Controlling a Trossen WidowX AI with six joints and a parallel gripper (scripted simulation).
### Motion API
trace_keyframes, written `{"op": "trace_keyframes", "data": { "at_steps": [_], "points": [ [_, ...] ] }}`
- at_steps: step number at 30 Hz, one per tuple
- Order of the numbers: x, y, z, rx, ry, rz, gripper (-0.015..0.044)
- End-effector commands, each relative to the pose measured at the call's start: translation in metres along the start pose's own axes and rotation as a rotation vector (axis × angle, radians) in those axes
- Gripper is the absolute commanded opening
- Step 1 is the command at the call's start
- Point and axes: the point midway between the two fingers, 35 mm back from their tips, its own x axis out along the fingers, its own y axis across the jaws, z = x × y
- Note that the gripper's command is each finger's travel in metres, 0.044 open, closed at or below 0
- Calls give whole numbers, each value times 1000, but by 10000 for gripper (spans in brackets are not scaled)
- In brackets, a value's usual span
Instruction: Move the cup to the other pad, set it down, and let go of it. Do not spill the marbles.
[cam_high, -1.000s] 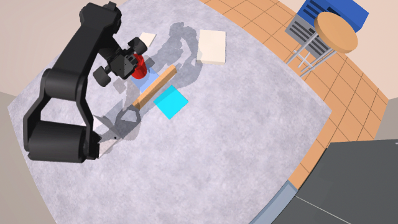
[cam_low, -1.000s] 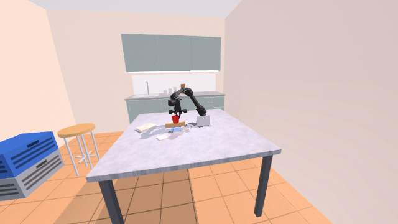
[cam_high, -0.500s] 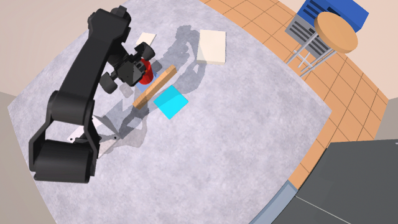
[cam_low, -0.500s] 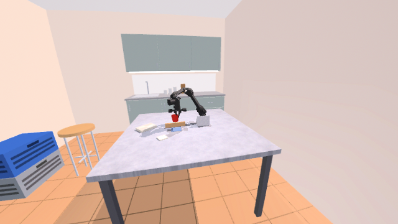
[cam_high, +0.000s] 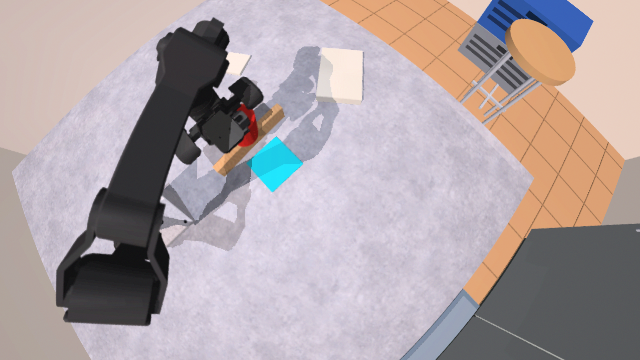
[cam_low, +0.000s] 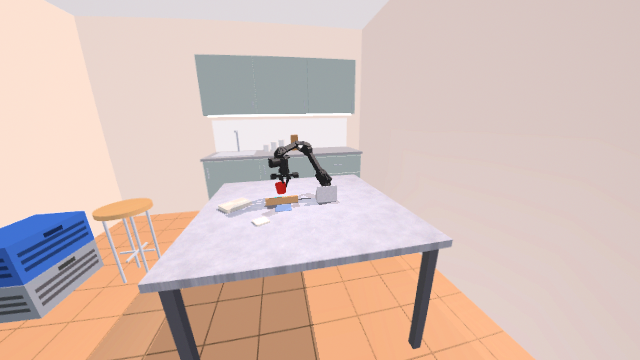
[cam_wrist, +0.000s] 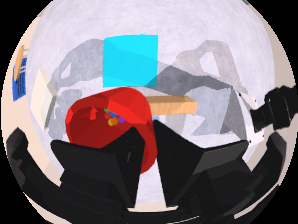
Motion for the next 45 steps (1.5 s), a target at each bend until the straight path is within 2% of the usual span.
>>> {"op": "trace_keyframes", "data": {
  "at_steps": [1, 20, 45],
  "points": [
    [-1, 1, 12, -3, -2, 4, 0],
    [-4, 4, 70, -3, -6, 4, 0],
    [24, 5, 70, -3, -6, 4, 0]
  ]
}}
